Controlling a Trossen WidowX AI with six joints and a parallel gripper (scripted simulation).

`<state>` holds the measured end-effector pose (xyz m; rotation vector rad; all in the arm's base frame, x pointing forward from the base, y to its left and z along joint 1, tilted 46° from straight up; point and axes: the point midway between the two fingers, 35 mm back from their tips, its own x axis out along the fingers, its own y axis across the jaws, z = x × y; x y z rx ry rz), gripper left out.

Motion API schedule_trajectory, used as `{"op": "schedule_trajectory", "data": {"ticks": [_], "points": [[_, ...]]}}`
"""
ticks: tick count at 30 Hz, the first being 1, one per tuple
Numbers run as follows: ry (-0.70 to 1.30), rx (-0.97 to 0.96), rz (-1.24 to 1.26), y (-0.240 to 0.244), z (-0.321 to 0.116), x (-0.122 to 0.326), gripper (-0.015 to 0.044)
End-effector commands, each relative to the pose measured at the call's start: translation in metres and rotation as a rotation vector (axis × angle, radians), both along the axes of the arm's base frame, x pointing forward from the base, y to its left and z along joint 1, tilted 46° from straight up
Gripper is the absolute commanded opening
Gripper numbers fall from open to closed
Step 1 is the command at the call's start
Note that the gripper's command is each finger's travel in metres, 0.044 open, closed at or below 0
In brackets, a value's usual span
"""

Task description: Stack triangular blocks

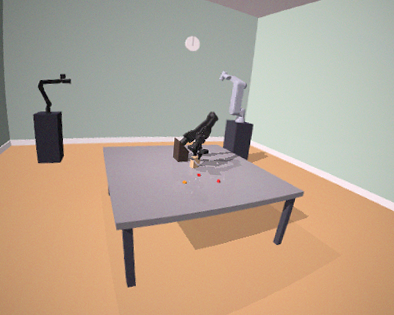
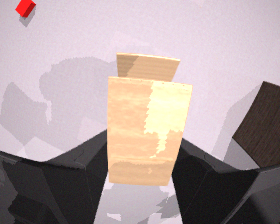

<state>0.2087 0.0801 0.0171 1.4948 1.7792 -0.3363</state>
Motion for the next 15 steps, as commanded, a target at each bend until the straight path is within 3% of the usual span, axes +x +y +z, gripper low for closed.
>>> {"op": "schedule_trajectory", "data": {"ticks": [1,15], "points": [[0.002,0.005,-0.005,0.0006,-0.0001,0.0004,0.0000],[0.002,0.005,-0.005,0.0042,-0.0078,0.0018,0.0000]]}}
